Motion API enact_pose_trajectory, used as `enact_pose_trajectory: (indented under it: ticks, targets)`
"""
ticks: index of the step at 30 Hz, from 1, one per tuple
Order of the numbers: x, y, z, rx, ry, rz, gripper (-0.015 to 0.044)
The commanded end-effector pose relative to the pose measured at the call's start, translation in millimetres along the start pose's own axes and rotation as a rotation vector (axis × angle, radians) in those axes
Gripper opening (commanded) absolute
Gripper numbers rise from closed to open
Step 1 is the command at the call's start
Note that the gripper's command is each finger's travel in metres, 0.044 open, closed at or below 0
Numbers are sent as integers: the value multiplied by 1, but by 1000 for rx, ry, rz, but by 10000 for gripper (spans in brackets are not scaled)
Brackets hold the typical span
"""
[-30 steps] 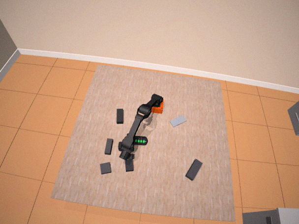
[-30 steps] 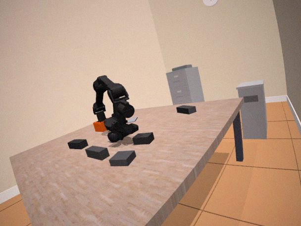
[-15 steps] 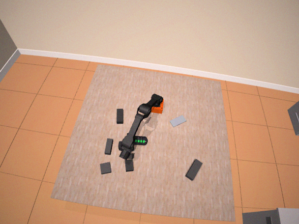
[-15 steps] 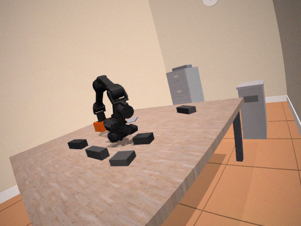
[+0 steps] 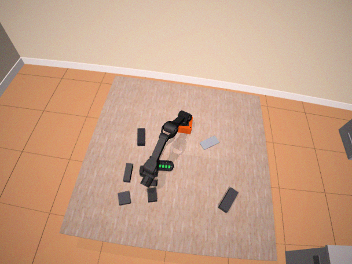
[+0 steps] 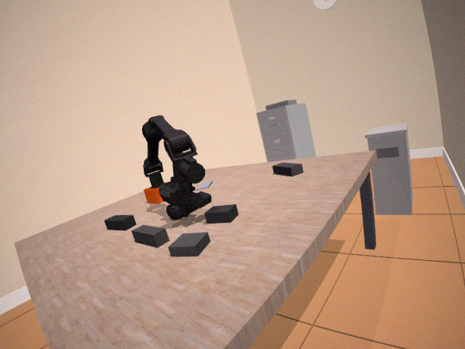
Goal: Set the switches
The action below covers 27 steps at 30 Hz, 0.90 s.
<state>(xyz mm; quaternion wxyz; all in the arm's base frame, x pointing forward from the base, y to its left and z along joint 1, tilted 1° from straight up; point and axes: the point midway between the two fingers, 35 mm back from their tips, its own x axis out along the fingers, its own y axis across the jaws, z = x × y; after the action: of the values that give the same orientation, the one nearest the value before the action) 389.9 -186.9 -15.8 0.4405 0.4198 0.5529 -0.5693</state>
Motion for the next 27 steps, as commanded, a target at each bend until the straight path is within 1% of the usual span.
enact_pose_trajectory:
  ticks: [1, 27]
  targets:
    - [0, -3, 1, -5, -6, -1, 0]
    - [8, -26, 0, -5, -6, -3, 0]
